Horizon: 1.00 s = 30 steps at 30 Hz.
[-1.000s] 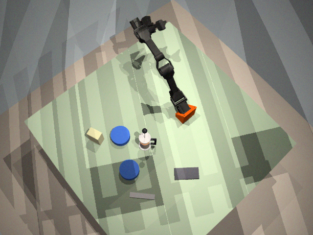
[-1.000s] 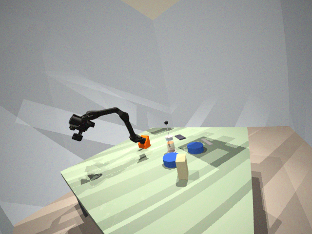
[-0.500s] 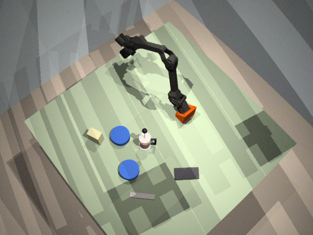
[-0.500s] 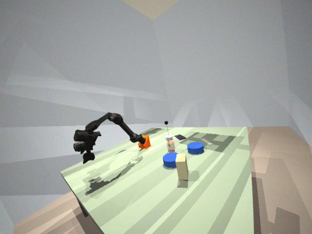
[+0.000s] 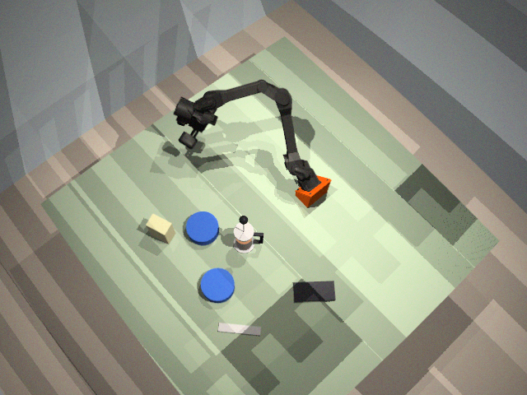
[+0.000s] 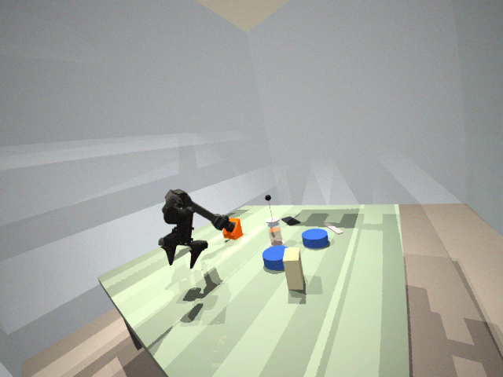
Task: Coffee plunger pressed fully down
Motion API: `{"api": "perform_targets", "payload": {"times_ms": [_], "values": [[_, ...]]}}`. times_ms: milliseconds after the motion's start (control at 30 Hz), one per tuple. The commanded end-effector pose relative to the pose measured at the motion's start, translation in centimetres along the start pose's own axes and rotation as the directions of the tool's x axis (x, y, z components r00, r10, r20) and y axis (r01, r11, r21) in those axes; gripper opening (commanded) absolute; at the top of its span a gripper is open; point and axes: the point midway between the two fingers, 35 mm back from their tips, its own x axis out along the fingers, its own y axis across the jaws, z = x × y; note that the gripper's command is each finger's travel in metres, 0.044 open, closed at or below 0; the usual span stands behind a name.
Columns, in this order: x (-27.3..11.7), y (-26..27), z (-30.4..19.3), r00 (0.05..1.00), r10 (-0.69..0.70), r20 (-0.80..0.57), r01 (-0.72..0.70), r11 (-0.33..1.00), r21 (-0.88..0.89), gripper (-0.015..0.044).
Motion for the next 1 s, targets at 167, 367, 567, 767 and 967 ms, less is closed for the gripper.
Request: {"api": "perform_targets", "payload": {"times_ms": [167,367,567,767,967], "values": [[-7.3,12.6,-4.7,0.948,0.317,0.026,-0.296,0.908,-0.296,0.044],[-14.7,18.5,-9.5,0.864,0.502,0.042,-0.426,0.773,-0.469,0.044],[-22.9,21.4,-15.4,0.754,0.654,0.068,-0.476,0.614,-0.629,0.044],[-30.7,21.1,-22.1,0.607,0.79,0.091,-0.462,0.444,-0.768,0.044],[-35.6,19.0,-27.0,0.473,0.875,0.103,-0.413,0.323,-0.851,0.044]]}}
